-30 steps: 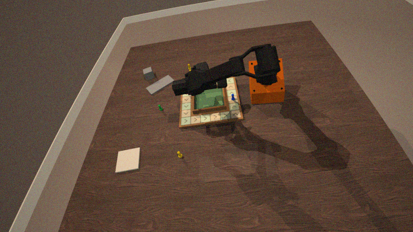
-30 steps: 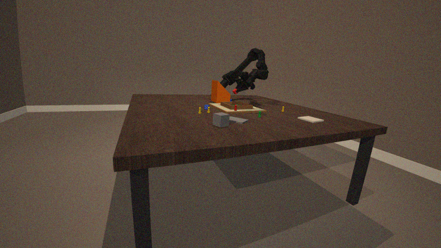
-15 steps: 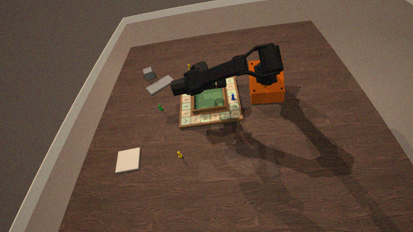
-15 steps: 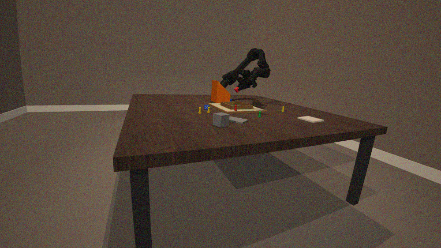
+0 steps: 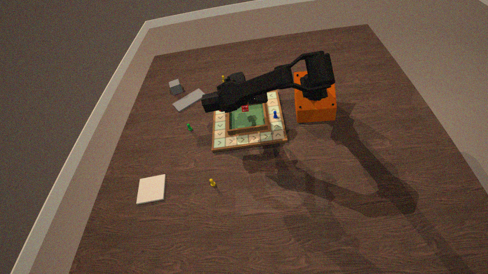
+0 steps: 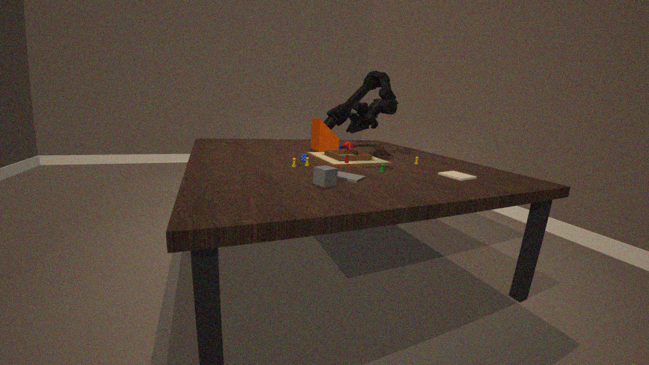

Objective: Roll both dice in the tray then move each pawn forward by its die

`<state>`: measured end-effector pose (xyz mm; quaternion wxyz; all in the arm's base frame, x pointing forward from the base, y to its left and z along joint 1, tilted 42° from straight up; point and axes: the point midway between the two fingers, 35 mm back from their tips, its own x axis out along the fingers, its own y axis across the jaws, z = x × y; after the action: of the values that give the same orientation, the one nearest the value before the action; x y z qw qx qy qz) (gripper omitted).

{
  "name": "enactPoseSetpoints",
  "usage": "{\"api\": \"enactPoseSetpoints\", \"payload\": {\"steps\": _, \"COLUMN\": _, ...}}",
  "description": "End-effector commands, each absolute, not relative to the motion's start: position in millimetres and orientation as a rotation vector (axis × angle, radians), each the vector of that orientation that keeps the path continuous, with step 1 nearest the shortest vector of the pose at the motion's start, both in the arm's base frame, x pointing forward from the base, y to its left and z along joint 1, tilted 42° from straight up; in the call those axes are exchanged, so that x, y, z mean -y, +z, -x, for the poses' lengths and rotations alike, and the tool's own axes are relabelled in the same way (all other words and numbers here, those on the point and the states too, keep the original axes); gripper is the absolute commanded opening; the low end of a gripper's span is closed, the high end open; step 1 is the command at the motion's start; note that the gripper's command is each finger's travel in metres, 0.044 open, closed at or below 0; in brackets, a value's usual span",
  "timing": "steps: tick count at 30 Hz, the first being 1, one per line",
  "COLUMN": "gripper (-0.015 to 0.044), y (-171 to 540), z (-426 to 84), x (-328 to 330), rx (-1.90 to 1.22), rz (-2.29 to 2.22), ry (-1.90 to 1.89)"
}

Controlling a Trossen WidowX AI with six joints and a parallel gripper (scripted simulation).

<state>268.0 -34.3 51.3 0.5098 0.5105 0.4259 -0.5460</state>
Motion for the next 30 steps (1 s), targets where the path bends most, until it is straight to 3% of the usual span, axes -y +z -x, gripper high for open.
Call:
{"api": "enactPoseSetpoints", "payload": {"steps": 1, "gripper": 0.0289, "y": 70.5, "z": -266.0, "x": 51.1, "rx": -1.020, "rz": -1.229, "ry": -1.315}}
{"api": "enactPoseSetpoints", "payload": {"steps": 7, "gripper": 0.0440, "y": 78.1, "z": -263.6, "x": 59.1, "rx": -1.037, "rz": -1.236, "ry": -1.313}}
{"api": "enactPoseSetpoints", "payload": {"steps": 14, "gripper": 0.0440, "y": 33.3, "z": -264.1, "x": 46.6, "rx": -1.554, "rz": -1.692, "ry": -0.918}}
{"api": "enactPoseSetpoints", "payload": {"steps": 17, "gripper": 0.0440, "y": 30.9, "z": -268.3, "x": 48.4, "rx": -1.588, "rz": -1.840, "ry": -0.770}}
{"api": "enactPoseSetpoints", "payload": {"steps": 23, "gripper": 0.0440, "y": 30.7, "z": -264.7, "x": 49.9, "rx": -1.565, "rz": -1.759, "ry": -0.873}}
{"api": "enactPoseSetpoints", "payload": {"steps": 30, "gripper": 0.0275, "y": -16.3, "z": -281.4, "x": 100.0, "rx": -1.606, "rz": -1.539, "ry": -0.546}}
